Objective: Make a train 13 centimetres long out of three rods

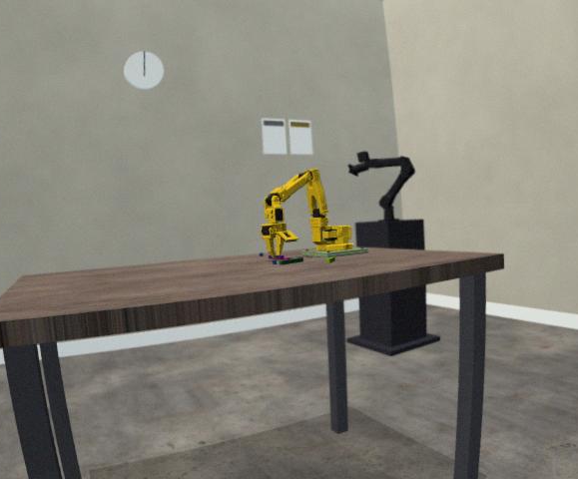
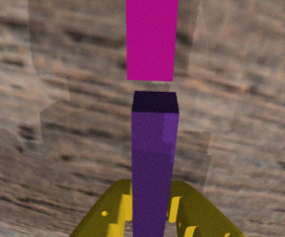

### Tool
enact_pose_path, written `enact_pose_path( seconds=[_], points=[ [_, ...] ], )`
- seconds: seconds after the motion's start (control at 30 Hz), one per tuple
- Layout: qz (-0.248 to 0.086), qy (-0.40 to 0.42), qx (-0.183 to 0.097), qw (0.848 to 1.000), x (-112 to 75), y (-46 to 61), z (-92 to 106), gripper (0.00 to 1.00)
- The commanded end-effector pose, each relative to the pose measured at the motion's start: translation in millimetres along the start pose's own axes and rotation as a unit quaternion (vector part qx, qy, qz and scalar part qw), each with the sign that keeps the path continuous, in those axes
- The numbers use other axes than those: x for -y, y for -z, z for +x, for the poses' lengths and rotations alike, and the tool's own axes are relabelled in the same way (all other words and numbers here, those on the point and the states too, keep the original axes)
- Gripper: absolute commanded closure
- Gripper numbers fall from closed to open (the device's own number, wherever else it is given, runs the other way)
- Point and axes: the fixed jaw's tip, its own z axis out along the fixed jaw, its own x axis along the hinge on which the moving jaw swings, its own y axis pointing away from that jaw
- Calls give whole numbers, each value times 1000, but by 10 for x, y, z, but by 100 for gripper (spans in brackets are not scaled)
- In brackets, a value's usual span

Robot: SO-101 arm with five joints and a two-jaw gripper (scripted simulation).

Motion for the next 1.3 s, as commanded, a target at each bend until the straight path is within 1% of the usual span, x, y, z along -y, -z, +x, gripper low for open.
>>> enact_pose_path(
  seconds=[0.0, 0.47, 0.5, 1.27],
  points=[
    [-6, 0, 1, 1000, -12, -45, -17, 100],
    [-6, 0, 1, 1000, -12, -69, -17, 100],
    [-12, 0, 2, 1000, -41, -87, -19, 100],
    [-12, 0, 2, 1000, -42, -87, -21, 100]
  ],
)
